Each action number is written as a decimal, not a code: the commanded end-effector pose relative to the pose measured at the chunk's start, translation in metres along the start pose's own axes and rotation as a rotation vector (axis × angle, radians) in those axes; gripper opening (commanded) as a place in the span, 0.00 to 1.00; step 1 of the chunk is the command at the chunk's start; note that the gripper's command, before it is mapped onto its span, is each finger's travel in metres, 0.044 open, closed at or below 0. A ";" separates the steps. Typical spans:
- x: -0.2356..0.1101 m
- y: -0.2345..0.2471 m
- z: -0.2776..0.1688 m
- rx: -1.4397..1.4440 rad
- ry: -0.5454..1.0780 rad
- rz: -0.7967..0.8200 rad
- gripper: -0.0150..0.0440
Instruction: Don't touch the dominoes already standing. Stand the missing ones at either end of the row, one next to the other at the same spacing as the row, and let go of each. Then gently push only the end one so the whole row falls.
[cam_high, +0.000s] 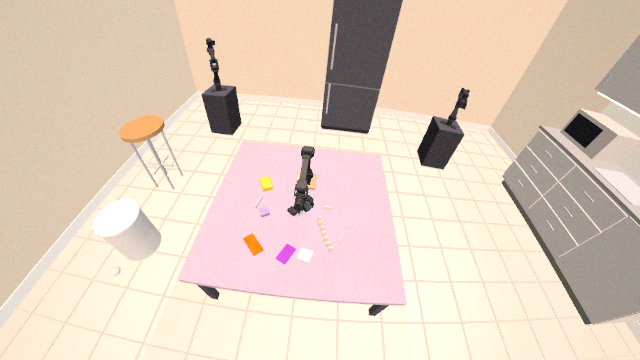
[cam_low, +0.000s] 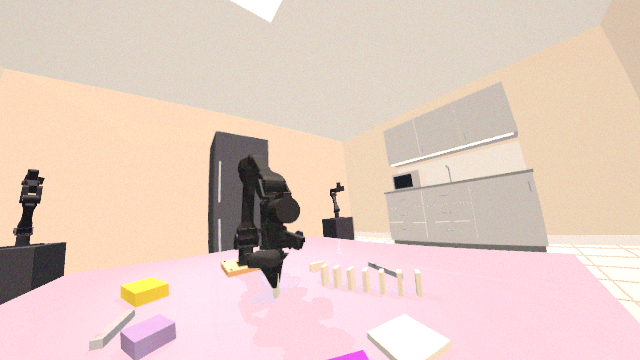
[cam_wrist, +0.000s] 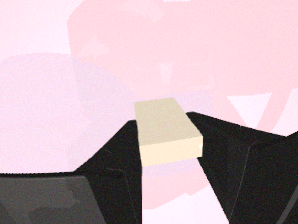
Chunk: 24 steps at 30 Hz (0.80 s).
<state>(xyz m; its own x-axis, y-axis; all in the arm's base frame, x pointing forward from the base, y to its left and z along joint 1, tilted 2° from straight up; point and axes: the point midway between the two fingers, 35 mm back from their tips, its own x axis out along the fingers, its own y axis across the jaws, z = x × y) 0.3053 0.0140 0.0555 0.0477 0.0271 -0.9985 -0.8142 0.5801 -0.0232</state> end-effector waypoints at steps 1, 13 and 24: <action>0.001 0.000 0.000 -0.001 0.003 -0.002 0.44; -0.087 -0.006 0.005 0.000 0.001 -0.001 0.44; -0.134 0.010 0.017 0.087 0.000 0.000 0.44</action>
<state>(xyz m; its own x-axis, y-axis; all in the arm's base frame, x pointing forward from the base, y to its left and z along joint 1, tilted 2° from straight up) 0.3000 0.0145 0.1883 0.0546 0.0270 -0.9981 -0.7916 0.6104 -0.0268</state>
